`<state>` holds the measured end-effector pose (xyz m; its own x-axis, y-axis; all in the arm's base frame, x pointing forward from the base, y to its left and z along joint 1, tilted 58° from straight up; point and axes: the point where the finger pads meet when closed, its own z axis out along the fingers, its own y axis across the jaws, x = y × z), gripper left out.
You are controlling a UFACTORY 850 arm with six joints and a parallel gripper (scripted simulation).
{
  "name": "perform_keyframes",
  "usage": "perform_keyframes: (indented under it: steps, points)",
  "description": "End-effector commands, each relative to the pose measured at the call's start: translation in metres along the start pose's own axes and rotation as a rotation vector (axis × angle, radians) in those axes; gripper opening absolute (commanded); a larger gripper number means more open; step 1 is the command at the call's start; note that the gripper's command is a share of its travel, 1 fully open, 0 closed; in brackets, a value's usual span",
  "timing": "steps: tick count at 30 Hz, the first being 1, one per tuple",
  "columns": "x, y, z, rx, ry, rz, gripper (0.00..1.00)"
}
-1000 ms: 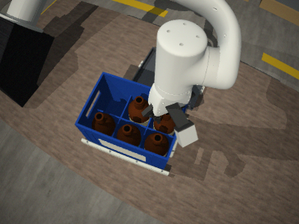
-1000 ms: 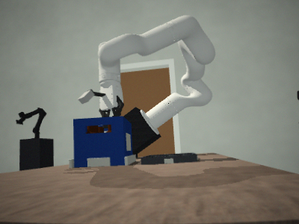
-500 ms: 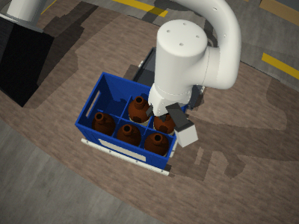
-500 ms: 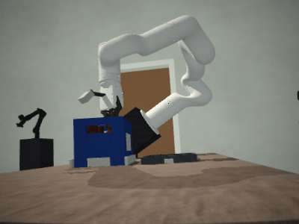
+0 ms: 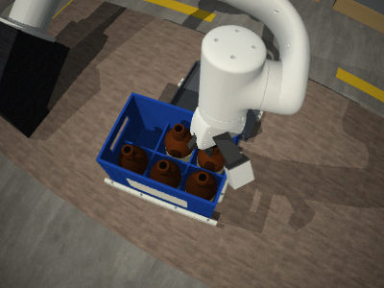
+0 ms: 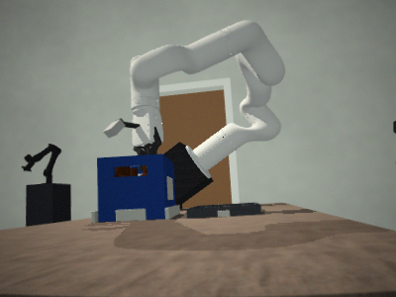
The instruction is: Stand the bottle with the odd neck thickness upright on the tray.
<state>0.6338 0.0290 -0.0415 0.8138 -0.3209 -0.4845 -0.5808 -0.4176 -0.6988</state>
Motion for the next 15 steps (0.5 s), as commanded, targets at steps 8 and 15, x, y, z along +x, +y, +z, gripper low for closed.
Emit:
perform_keyframes:
  steps: [8, 15]
  points:
    - [0.0005, -0.0004, -0.001, 0.001, 0.002, -0.001, 0.0]
    - [0.0005, -0.0004, -0.001, 0.001, 0.002, -0.001, 0.65]
